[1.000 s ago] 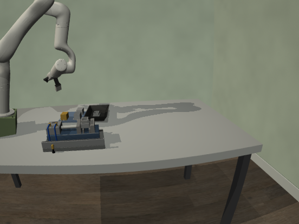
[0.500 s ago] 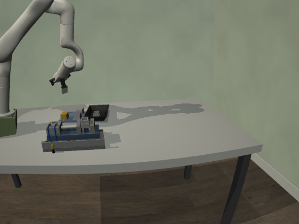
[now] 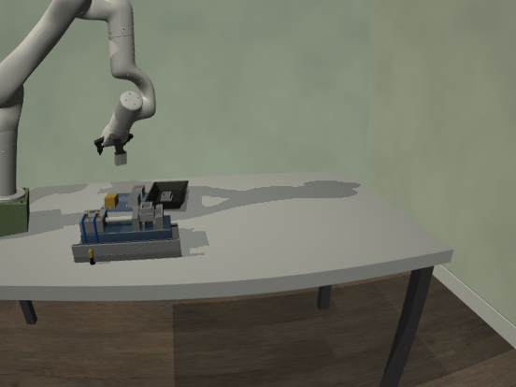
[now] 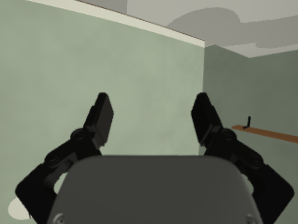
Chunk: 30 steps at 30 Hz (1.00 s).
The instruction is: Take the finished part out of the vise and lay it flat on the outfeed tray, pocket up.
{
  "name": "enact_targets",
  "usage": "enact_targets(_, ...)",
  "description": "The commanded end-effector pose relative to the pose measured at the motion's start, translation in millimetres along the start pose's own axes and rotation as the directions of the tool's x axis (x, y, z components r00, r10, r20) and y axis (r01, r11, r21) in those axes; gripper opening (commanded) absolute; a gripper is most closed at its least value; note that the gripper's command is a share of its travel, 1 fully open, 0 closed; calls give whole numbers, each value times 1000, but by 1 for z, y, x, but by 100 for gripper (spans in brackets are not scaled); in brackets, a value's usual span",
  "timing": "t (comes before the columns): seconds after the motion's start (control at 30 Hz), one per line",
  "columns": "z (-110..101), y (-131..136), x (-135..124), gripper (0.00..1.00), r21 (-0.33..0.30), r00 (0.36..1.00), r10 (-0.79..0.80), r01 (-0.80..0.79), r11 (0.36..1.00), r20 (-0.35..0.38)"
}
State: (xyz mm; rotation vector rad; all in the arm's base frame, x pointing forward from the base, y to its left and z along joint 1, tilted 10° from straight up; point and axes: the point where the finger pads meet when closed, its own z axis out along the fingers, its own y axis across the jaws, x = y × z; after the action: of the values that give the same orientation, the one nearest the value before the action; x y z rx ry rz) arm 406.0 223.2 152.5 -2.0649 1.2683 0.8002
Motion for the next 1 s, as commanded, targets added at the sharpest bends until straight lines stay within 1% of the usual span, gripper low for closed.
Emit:
enact_targets(0.0, -30, -2, 33, 100, -8, 996, 42, -43, 999, -73)
enact_targets(0.03, -34, -2, 38, 100, -7, 995, 49, -50, 999, -84)
enact_targets(0.1, -34, -2, 38, 100, -7, 995, 49, -50, 999, -84)
enact_targets(0.13, -48, -2, 53, 100, -3, 991, 68, -69, 998, -118)
enact_targets(0.6, -114, 4, 119, 100, 36, 950, 157, -153, 988, -270)
enact_targets(0.67, -114, 4, 119, 100, 36, 950, 157, -153, 988, -270)
enact_targets(0.7, -129, 6, 133, 100, 48, 937, 177, -170, 984, -301)
enact_targets(0.97, -168, 14, 167, 100, 86, 897, 227, -211, 974, -378)
